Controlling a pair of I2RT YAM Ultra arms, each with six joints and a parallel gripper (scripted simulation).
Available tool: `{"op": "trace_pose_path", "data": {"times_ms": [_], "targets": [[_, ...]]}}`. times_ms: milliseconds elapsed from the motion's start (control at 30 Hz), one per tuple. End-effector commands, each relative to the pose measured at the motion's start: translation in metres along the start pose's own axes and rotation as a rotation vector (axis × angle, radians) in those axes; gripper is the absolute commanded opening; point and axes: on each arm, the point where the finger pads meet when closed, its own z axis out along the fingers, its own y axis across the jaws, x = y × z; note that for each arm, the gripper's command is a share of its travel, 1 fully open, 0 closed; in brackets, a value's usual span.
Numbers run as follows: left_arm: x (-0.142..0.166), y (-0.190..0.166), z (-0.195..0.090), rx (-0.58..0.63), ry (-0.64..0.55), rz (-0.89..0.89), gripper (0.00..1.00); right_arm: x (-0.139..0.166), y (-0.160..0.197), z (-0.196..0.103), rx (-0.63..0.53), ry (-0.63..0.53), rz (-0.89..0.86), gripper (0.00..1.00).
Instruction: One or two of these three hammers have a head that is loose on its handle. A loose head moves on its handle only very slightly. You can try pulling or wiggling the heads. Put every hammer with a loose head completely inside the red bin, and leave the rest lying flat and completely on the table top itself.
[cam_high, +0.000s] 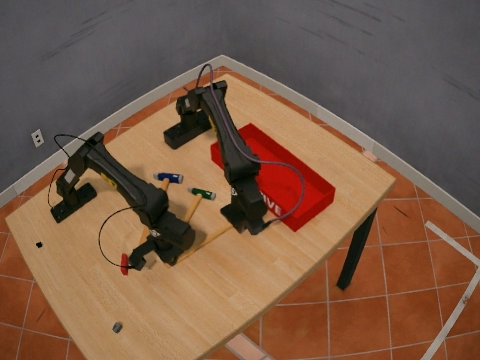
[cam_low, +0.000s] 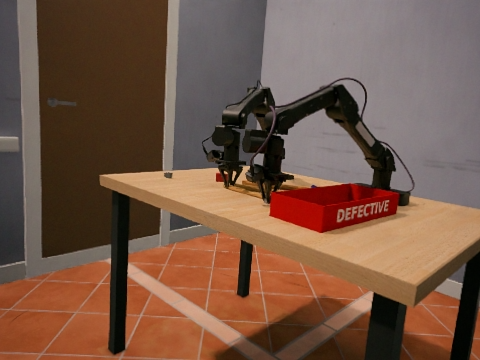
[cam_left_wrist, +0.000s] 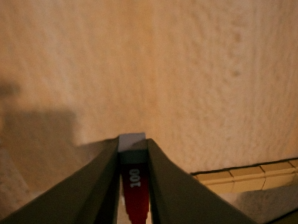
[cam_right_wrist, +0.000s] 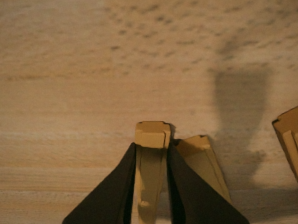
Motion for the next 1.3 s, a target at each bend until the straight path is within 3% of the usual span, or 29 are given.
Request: {"op": "trace_pose_path", "data": {"times_ms": [0, 167, 367, 667, 767, 1267], "targets": [[-0.002, 0.034, -0.014, -0.056, -0.013, -0.007, 0.09, -0.042, -0.009, 0.008, 0.043, -0.136, 0.032, 0.18], [-0.003, 0.028, -0.012, -0.050, -0.015, -0.007, 0.09, -0.041, -0.005, 0.001, 0.024, -0.129, 0.033, 0.18], [-0.003, 0.010, -0.008, -0.013, -0.017, 0.000, 0.09, -0.006, 0.000, -0.004, -0.009, -0.021, -0.003, 0.18], [-0.003, 0.000, -0.007, 0.005, -0.018, 0.004, 0.09, -0.006, 0.000, -0.004, -0.009, -0.021, -0.003, 0.18], [-0.006, 0.000, -0.014, 0.008, -0.031, 0.004, 0.36, -0.006, 0.000, -0.004, -0.009, -0.021, -0.003, 0.18], [-0.015, 0.003, -0.040, 0.019, -0.070, -0.006, 0.37, -0.006, 0.000, -0.004, -0.009, -0.021, -0.002, 0.18]]}}
